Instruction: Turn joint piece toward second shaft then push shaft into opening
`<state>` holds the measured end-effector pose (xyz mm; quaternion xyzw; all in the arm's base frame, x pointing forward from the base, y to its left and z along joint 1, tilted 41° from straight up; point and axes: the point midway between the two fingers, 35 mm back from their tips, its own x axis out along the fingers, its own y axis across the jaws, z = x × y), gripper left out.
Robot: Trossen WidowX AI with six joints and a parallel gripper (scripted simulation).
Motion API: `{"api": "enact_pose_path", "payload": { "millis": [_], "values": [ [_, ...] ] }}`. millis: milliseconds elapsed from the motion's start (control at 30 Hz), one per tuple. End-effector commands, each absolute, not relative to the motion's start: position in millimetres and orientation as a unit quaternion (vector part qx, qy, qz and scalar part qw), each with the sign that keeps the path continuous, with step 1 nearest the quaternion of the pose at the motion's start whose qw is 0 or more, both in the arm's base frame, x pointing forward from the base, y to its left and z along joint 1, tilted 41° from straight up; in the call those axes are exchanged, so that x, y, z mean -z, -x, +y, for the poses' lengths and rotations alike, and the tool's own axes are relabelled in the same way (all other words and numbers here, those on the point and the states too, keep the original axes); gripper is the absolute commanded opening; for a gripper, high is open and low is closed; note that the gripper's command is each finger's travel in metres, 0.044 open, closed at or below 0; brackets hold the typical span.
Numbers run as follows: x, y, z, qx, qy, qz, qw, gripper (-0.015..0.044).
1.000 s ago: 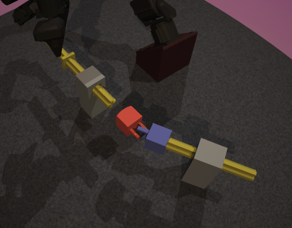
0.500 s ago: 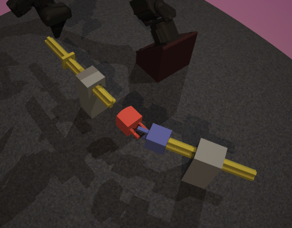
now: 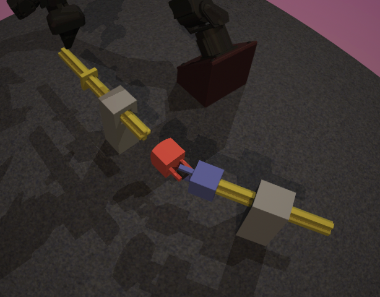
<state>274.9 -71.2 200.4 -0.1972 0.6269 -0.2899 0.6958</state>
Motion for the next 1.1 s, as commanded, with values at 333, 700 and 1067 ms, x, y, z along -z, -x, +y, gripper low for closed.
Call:
{"api": "enact_pose_path", "payload": {
  "millis": [333,700,1067],
  "values": [
    [-183.5,-275.4,-85.4,0.421,0.036,0.542,0.727,0.044],
    [-171.0,-275.5,-97.1,0.512,-0.101,0.45,0.725,0.044],
    [-158.9,-274.4,-108.9,0.583,-0.235,0.343,0.698,0.044]
  ]
}}
